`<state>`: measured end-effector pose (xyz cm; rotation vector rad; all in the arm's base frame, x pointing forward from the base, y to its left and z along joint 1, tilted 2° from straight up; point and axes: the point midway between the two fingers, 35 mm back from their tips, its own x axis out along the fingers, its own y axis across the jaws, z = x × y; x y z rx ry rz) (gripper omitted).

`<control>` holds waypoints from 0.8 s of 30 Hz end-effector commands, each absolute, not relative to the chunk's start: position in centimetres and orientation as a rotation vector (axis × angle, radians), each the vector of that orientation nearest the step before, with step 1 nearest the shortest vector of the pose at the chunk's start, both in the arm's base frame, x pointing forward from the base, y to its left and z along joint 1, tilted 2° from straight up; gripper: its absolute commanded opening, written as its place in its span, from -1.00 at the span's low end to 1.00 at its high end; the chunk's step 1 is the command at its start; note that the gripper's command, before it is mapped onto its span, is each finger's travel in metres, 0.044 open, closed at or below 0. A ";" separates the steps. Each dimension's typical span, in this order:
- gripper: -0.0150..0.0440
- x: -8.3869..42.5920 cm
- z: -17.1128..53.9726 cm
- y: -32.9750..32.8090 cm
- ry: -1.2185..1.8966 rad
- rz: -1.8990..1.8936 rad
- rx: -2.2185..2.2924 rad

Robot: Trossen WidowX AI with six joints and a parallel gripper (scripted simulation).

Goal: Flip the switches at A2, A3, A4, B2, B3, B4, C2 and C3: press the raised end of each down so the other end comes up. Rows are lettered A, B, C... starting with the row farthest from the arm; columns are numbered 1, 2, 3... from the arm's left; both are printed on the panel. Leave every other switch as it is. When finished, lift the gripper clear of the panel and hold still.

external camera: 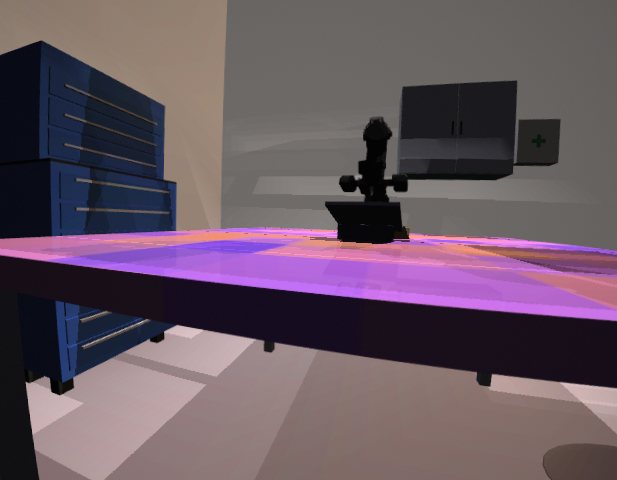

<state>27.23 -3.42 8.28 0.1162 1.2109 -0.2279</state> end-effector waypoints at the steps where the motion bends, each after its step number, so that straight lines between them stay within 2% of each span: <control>1: -0.49 27.2 8.0 -3.3 1.218 -0.220 0.115; 8: -0.49 27.2 7.9 -3.4 1.218 -0.220 0.115; 14: -0.49 24.9 13.8 -2.6 1.195 -0.221 0.113; 24: -0.49 24.4 14.1 -4.3 1.194 -0.222 0.111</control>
